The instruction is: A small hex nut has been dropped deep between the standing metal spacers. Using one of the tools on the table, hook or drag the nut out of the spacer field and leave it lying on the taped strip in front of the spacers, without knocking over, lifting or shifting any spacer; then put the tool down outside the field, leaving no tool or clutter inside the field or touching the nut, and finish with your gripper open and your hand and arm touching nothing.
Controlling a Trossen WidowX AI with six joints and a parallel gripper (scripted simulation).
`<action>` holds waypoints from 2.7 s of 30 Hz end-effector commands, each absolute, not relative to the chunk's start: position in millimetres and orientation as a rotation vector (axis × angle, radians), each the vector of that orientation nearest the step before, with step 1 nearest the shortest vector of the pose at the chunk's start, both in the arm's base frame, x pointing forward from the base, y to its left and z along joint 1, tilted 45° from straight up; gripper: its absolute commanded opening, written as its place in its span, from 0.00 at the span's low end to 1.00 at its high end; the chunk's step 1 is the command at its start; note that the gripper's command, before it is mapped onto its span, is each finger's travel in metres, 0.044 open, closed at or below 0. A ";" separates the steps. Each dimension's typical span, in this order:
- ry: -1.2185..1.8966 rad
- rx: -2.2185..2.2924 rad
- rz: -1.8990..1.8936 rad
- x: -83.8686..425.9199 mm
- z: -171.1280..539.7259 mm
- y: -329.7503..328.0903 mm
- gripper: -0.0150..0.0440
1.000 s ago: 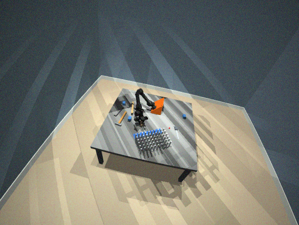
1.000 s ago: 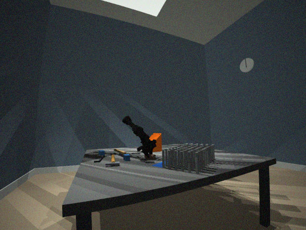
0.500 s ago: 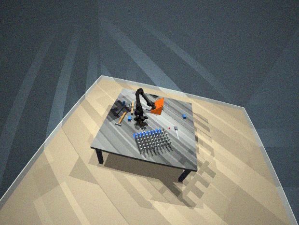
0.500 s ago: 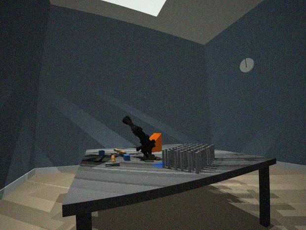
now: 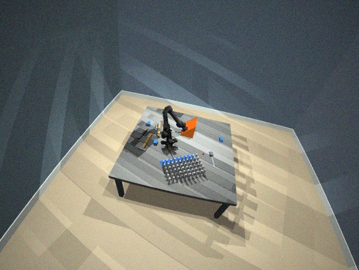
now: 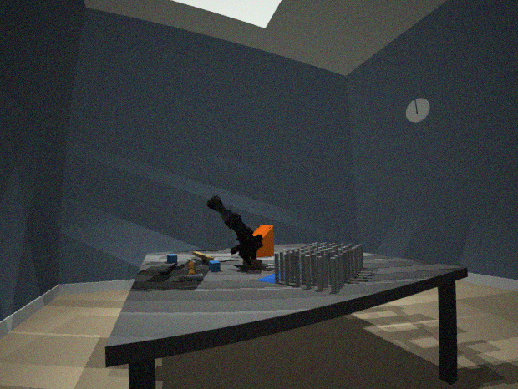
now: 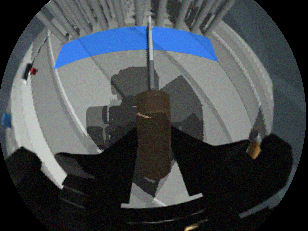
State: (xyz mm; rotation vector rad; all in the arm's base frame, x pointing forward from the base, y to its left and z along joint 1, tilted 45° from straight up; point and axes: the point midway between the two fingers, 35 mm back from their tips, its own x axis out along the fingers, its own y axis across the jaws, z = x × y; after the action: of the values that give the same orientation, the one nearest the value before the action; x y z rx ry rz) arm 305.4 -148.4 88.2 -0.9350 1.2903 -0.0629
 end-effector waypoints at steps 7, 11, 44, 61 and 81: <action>1.285 -0.934 -0.068 308.2 95.8 -142.3 0.25; 1.286 -0.934 -0.068 301.3 100.2 -143.1 0.25; 1.292 -0.923 -0.058 286.7 185.6 -75.4 0.25; 1.270 -0.910 -0.003 306.1 179.1 -39.2 0.25; 1.296 -1.051 0.312 343.8 112.8 79.4 0.25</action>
State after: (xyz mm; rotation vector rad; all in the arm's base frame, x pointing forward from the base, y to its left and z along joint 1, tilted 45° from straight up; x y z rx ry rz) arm 339.9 55.6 125.8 -1.0341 1.2974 0.2630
